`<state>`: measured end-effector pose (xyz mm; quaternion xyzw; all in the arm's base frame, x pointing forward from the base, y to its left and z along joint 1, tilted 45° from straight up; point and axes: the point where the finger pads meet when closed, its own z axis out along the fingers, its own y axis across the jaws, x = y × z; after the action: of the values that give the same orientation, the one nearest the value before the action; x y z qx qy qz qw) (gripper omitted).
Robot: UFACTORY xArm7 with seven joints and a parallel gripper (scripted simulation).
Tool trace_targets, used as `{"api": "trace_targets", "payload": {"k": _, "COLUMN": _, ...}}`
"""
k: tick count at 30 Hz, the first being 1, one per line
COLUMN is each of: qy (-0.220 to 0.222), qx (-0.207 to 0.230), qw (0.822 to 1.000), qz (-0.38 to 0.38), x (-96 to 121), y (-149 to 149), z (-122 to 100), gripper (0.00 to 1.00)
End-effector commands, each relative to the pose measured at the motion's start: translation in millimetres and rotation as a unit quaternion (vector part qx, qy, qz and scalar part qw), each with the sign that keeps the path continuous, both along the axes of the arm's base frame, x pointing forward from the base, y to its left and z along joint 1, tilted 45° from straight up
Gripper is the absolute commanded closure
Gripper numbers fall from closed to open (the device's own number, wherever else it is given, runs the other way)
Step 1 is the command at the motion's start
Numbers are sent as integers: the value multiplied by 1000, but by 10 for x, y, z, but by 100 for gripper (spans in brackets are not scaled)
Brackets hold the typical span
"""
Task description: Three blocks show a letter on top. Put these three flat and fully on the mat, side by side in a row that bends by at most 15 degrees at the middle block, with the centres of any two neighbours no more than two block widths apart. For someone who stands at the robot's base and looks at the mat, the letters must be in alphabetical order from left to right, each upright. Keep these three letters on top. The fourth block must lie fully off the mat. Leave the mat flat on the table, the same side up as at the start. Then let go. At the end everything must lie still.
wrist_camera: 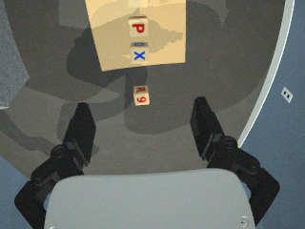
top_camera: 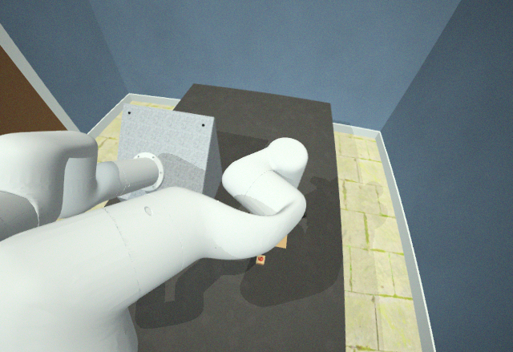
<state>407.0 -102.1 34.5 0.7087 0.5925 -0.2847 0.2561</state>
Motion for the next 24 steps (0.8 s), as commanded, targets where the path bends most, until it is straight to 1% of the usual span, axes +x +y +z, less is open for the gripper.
{"api": "trace_targets", "payload": {"k": 1, "qy": -1, "qx": 0, "qw": 1000, "qz": 0, "x": 28, "y": 163, "z": 169, "gripper": 0}}
{"api": "trace_targets", "payload": {"k": 5, "qy": -1, "qx": 0, "qw": 1000, "qz": 0, "x": 42, "y": 257, "z": 264, "gripper": 0}}
{"api": "trace_targets", "payload": {"k": 8, "qy": -1, "qx": 0, "qw": 1000, "qz": 0, "x": 46, "y": 289, "z": 296, "gripper": 0}}
{"api": "trace_targets", "payload": {"k": 24, "qy": -1, "qx": 0, "qw": 1000, "qz": 0, "x": 47, "y": 294, "z": 301, "gripper": 0}}
